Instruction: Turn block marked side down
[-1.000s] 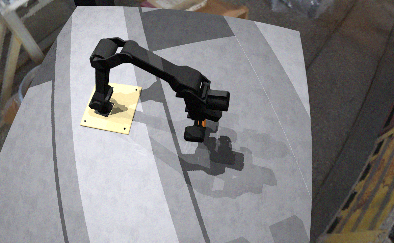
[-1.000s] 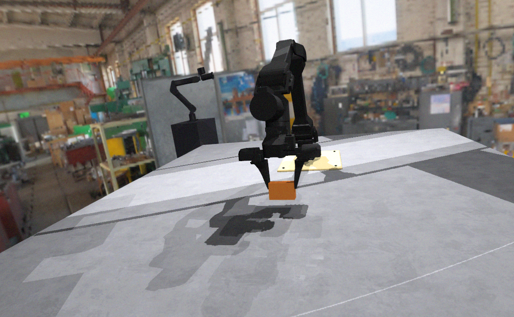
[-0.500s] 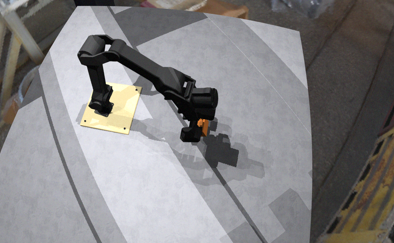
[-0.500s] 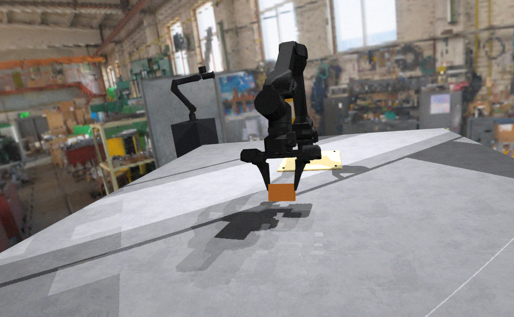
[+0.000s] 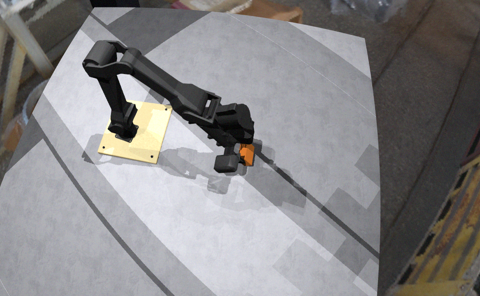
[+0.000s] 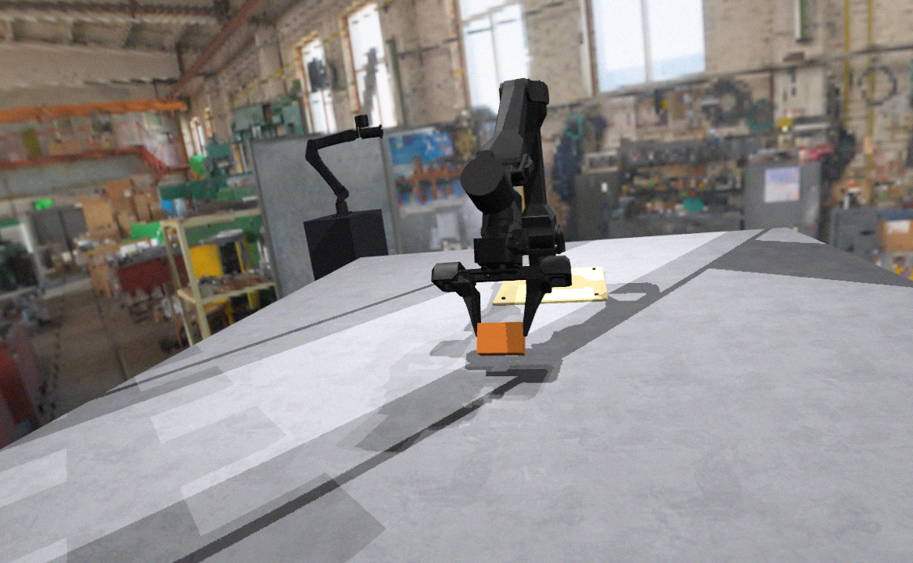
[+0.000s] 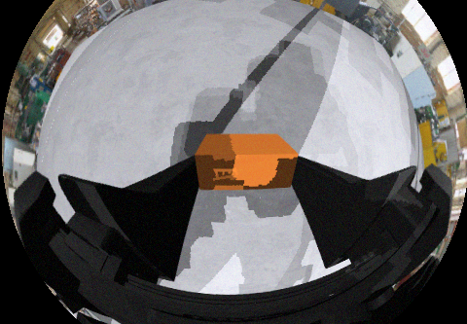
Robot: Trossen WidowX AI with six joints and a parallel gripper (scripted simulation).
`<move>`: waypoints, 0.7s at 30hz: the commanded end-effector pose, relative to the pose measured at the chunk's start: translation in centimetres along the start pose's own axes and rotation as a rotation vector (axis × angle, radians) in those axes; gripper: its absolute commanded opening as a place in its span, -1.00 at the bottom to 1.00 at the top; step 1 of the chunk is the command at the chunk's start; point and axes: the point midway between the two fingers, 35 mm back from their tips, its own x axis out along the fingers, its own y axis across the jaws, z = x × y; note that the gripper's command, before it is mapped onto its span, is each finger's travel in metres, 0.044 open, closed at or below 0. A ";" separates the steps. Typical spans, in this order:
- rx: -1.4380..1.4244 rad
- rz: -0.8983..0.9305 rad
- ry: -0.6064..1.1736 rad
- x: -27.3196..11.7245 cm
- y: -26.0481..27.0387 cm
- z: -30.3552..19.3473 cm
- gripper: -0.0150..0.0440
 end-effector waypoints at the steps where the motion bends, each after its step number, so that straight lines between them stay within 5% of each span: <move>1: -0.003 0.005 -0.029 0.1 0.1 0.1 -0.49; 21: -0.002 0.007 -0.322 4.2 0.0 -0.4 -0.49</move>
